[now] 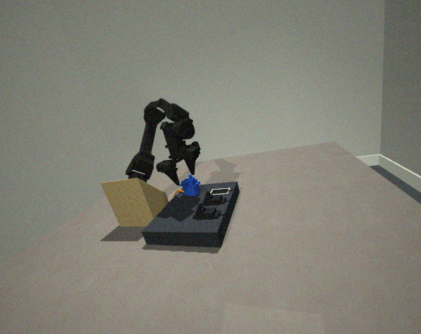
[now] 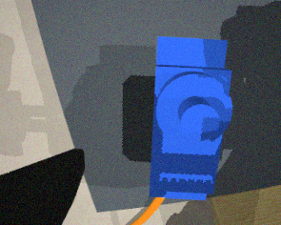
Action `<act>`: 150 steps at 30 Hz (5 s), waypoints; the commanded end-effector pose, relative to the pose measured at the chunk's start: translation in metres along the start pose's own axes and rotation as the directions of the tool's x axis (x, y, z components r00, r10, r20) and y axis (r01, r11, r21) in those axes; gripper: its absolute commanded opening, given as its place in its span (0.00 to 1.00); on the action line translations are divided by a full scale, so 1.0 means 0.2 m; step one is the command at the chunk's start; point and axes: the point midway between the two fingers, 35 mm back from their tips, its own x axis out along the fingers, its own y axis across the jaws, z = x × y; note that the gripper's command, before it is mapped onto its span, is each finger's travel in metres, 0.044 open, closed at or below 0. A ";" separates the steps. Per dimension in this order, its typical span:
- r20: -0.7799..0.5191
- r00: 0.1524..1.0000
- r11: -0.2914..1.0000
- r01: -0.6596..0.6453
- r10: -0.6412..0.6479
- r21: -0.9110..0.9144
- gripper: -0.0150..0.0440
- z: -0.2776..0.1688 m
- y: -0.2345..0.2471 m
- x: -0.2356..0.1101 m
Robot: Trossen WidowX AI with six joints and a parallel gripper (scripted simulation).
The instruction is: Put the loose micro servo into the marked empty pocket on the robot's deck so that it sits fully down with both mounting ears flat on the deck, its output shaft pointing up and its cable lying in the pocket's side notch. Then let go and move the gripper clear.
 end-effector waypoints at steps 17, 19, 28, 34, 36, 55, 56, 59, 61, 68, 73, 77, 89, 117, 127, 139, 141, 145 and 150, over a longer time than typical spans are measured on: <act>-0.005 1.000 1.000 -0.006 0.006 0.008 0.51 -0.01 0.00 0.07; -0.005 1.000 1.000 -0.006 0.006 0.008 0.45 -0.01 0.00 0.07; -0.005 1.000 1.000 -0.005 0.005 0.008 0.25 -0.01 0.00 0.03; -0.005 1.000 1.000 -0.005 0.005 0.009 0.25 -0.05 0.00 -0.08; -0.006 1.000 1.000 -0.005 0.005 0.009 0.25 -0.06 0.00 -0.08; -0.004 1.000 1.000 -0.005 0.005 0.008 0.25 0.07 0.01 -0.08; -0.004 1.000 1.000 -0.005 0.005 0.007 0.25 0.10 0.01 -0.08; -0.004 1.000 1.000 -0.005 0.005 0.007 0.25 0.13 0.02 -0.08; -0.004 1.000 1.000 -0.005 0.005 0.007 0.25 0.13 0.02 -0.08; -0.004 1.000 0.999 -0.005 0.005 0.041 0.25 0.13 0.04 -0.08; -0.004 1.000 0.981 -0.004 0.005 0.194 0.25 0.13 0.04 -0.08; -0.004 1.000 0.945 -0.004 0.005 0.328 0.25 0.13 0.04 -0.08; -0.004 1.000 0.730 -0.001 0.005 0.683 0.25 0.13 0.04 -0.08; -0.004 1.000 -0.157 0.005 0.005 0.988 0.25 0.13 0.04 -0.08; -0.004 1.000 -0.485 0.006 0.005 0.875 0.25 0.13 0.04 -0.08; -0.004 1.000 -0.789 0.007 0.005 0.614 0.25 0.13 0.04 -0.08; -0.004 1.000 -0.829 0.007 0.005 0.560 0.25 0.13 0.04 -0.08; -0.004 1.000 -0.896 0.006 0.005 0.445 0.25 0.13 0.04 -0.08; -0.004 1.000 -0.957 0.006 0.005 0.290 0.25 0.13 0.04 -0.08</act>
